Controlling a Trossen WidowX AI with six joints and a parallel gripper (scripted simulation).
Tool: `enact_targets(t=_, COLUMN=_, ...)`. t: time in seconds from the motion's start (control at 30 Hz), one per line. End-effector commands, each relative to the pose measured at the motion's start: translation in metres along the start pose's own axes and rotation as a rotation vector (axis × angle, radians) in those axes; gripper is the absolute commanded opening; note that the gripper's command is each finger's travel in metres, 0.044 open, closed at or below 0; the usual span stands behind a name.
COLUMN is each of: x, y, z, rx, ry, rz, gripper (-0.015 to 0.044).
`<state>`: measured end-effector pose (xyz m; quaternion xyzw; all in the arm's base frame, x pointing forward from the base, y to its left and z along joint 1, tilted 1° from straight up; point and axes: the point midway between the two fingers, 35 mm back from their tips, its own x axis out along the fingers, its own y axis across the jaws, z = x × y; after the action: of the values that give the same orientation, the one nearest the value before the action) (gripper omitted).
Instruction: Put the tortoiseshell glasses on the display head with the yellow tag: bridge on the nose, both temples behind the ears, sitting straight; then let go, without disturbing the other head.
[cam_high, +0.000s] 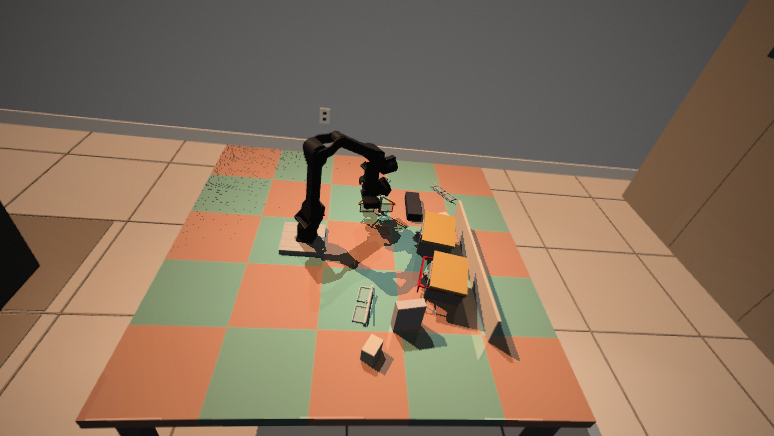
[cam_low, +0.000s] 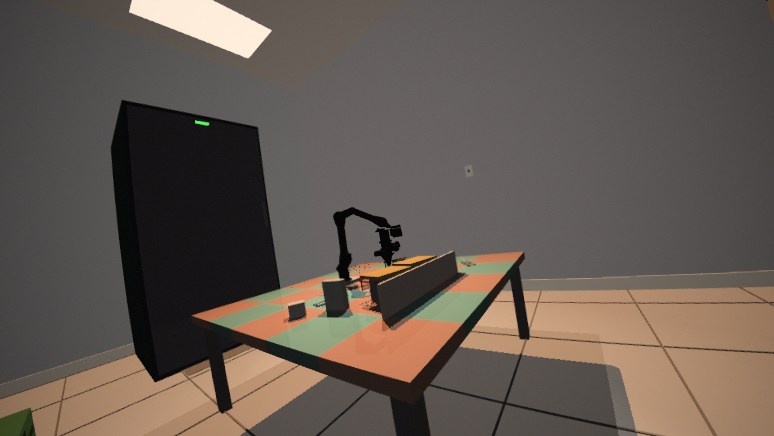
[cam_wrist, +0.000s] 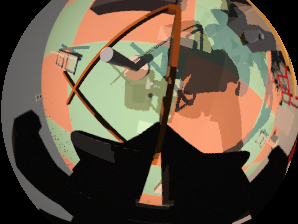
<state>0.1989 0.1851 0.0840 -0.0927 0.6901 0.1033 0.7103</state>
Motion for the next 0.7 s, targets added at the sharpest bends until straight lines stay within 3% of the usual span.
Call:
enact_targets(t=0.0, x=-0.001, y=-0.003, z=-0.002, rx=-0.001, ry=-0.004, rz=-0.001, gripper=0.0000)
enact_targets(t=0.67, x=-0.001, y=-0.012, z=-0.012, rx=-0.001, ry=-0.003, rz=-0.001, gripper=0.0000)
